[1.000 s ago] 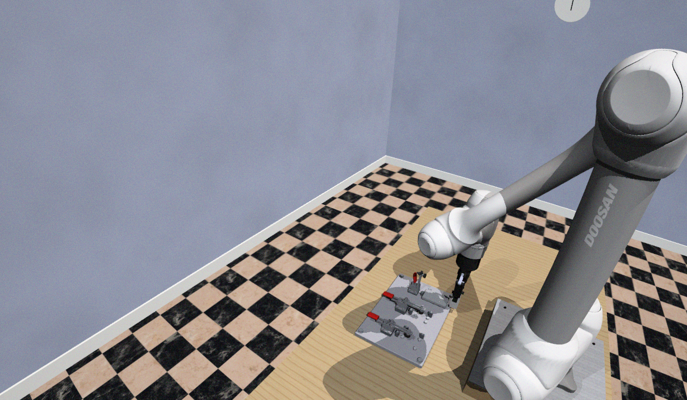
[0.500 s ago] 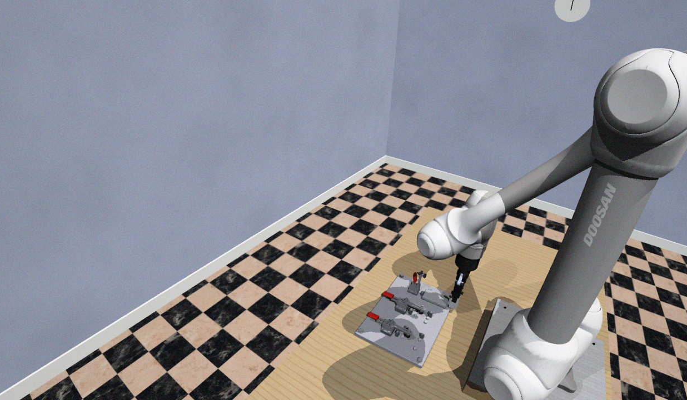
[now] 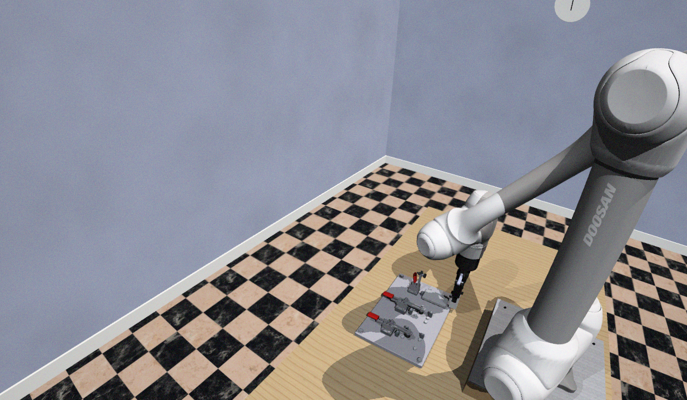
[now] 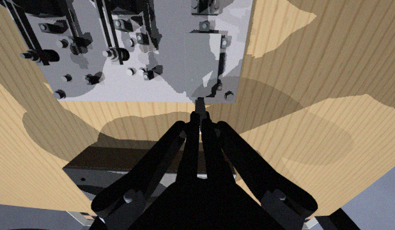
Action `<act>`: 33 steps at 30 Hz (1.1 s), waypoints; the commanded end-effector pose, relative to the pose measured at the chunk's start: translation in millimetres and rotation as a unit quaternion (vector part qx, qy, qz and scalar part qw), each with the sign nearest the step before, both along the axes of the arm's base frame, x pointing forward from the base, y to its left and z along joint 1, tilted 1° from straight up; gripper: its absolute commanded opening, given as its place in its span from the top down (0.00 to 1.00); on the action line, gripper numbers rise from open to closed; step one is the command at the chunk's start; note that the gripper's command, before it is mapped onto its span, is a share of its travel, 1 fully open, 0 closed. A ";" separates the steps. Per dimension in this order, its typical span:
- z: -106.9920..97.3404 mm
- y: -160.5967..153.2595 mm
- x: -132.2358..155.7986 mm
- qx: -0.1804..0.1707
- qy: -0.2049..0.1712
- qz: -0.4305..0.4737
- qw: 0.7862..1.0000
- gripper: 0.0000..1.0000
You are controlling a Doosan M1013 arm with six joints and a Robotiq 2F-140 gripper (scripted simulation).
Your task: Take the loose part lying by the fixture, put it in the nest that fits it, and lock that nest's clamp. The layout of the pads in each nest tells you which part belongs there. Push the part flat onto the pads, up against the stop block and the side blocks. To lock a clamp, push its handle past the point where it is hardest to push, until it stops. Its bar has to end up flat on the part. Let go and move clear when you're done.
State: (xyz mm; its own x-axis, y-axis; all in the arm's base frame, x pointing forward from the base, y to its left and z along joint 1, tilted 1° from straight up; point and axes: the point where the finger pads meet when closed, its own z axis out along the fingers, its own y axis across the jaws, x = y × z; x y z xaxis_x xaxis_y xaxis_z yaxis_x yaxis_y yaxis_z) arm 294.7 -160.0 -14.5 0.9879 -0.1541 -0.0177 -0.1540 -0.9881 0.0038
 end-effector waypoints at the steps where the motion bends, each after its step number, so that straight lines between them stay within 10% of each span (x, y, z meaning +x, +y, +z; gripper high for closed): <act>1: 0.9 -2.0 4.9 -0.002 -0.004 -0.001 1.000 0.90; 33: 0.8 -3.1 12.1 -0.002 -0.004 -0.001 1.000 0.90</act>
State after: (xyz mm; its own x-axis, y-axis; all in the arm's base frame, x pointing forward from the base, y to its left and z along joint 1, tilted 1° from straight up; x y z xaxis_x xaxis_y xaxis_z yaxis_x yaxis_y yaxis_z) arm 302.0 -161.2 -14.6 0.9879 -0.1540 -0.0174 -0.1540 -0.9881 0.0041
